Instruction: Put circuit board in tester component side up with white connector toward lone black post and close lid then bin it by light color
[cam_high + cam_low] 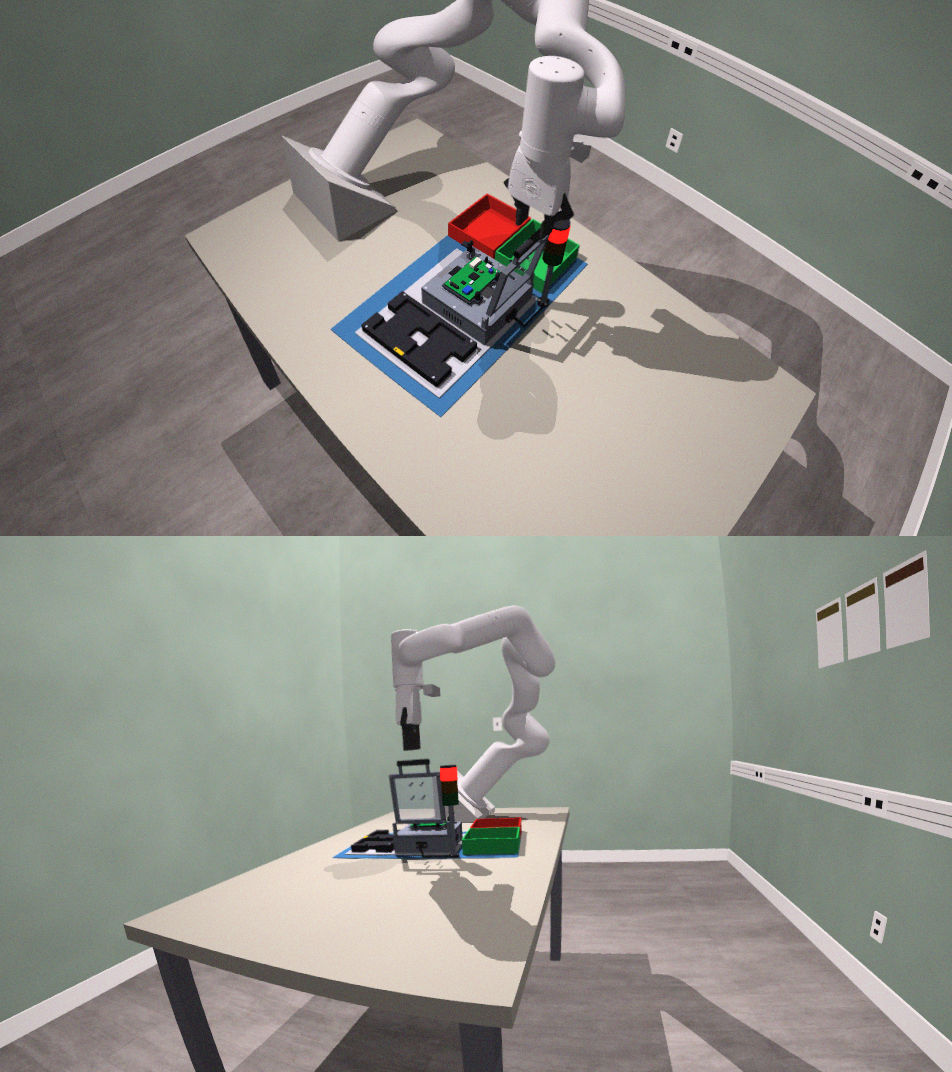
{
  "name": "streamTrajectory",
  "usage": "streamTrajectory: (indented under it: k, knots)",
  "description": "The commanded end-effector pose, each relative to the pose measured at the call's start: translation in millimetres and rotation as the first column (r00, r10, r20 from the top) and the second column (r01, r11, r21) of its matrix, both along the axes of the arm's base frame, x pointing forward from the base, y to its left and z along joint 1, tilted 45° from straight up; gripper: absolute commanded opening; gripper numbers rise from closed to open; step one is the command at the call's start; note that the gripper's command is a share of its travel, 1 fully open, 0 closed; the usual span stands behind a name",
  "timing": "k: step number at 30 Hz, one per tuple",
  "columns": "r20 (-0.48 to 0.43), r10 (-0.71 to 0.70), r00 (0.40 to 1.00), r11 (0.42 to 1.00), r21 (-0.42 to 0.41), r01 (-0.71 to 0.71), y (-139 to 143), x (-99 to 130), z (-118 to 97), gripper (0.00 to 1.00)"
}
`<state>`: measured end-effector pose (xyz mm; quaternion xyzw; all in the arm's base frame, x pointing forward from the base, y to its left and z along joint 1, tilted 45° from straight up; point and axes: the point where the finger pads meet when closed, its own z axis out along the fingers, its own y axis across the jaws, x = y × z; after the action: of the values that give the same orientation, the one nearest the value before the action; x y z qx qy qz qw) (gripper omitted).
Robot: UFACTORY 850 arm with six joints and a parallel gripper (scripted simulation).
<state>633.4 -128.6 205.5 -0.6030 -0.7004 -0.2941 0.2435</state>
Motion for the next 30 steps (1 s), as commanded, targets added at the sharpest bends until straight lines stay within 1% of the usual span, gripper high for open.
streamTrajectory:
  k: [1,5,6,20,24,27,29,30]
  knots:
    - [0.002,-0.001,1.0,1.0,-0.001,0.001,-5.7,0.4,5.9,0.52]
    - [0.002,-0.001,1.0,1.0,-0.001,0.001,-6.6,0.4,6.8,0.52]
    - [0.002,-0.001,1.0,1.0,-0.001,0.001,-6.6,0.4,6.8,1.0]
    - [0.002,-0.001,1.0,1.0,-0.001,0.001,-6.8,-0.9,6.7,1.0]
    - [0.002,-0.001,1.0,1.0,-0.001,0.001,-7.5,-8.1,5.8,1.0]
    - [0.002,-0.001,1.0,1.0,-0.001,0.001,-8.6,-18.9,4.5,1.0]
    - [0.002,-0.001,1.0,1.0,-0.001,0.001,-8.6,-18.9,4.5,1.0]
    - [0.002,-0.001,1.0,1.0,-0.001,0.001,-9.0,-23.6,3.9,1.0]
